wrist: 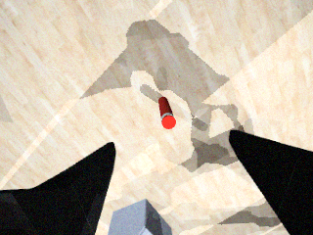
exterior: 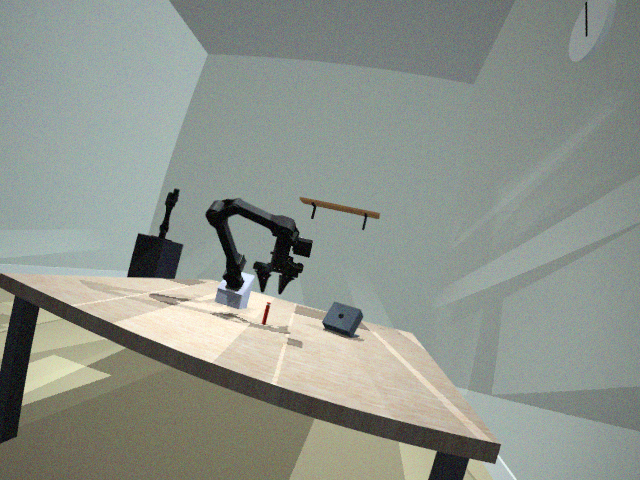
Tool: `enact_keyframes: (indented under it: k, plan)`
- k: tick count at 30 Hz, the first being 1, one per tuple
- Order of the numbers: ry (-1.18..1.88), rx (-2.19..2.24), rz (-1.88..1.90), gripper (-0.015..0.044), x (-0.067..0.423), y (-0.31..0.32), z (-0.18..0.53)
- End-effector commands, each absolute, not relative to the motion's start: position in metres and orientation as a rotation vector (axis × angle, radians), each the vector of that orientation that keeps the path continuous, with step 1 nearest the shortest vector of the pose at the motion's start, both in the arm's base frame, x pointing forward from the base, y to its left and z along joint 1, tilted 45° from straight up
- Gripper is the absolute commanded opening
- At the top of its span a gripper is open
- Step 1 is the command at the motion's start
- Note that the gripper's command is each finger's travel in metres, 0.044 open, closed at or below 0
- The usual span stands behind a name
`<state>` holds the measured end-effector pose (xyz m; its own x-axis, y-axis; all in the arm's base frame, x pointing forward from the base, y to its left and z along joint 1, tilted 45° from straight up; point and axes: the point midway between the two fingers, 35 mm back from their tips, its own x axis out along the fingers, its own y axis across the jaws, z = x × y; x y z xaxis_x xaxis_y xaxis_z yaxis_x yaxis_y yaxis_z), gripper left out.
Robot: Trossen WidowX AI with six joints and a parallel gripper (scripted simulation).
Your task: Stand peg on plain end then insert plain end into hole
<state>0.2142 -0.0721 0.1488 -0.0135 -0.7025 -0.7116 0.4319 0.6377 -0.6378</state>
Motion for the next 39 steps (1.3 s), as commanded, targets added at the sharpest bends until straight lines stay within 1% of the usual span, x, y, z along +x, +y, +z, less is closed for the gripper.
enact_keyframes:
  k: [1,39]
  plan:
    - [1.249,-0.187,-0.977,0.0440,0.2144,-0.0730,0.1487]
    - [0.655,0.573,-1.473,0.0440,0.2144,-0.0776,0.1445]
